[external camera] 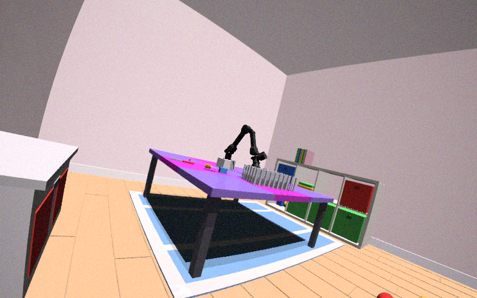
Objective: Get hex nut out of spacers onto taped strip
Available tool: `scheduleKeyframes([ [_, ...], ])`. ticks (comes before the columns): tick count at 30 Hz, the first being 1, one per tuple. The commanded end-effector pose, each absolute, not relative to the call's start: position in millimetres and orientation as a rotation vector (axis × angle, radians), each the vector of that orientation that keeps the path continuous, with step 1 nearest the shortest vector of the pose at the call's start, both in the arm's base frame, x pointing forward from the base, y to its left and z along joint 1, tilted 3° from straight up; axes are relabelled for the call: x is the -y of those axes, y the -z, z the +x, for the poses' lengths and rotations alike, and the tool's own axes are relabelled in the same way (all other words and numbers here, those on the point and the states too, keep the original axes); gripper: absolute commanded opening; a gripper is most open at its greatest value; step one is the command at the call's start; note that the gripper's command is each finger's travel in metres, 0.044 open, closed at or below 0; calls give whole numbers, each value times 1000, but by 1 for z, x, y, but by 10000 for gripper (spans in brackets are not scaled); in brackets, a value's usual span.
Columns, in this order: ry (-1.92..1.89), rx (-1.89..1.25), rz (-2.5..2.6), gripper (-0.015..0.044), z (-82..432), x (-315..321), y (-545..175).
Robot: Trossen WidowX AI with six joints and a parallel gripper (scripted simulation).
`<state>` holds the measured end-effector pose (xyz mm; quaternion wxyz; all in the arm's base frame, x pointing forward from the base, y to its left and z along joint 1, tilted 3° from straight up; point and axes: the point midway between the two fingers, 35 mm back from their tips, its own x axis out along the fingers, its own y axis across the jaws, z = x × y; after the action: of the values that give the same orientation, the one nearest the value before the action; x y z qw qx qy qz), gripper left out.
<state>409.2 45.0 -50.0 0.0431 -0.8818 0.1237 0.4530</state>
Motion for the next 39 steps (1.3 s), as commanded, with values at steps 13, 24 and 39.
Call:
scheduleKeyframes([
  [13,-1386,-377,-2698,0,400,-47,51],
  [24,-1388,-379,-2696,0,393,-48,51],
  [39,-1390,-379,-2695,0,384,-50,52],
])
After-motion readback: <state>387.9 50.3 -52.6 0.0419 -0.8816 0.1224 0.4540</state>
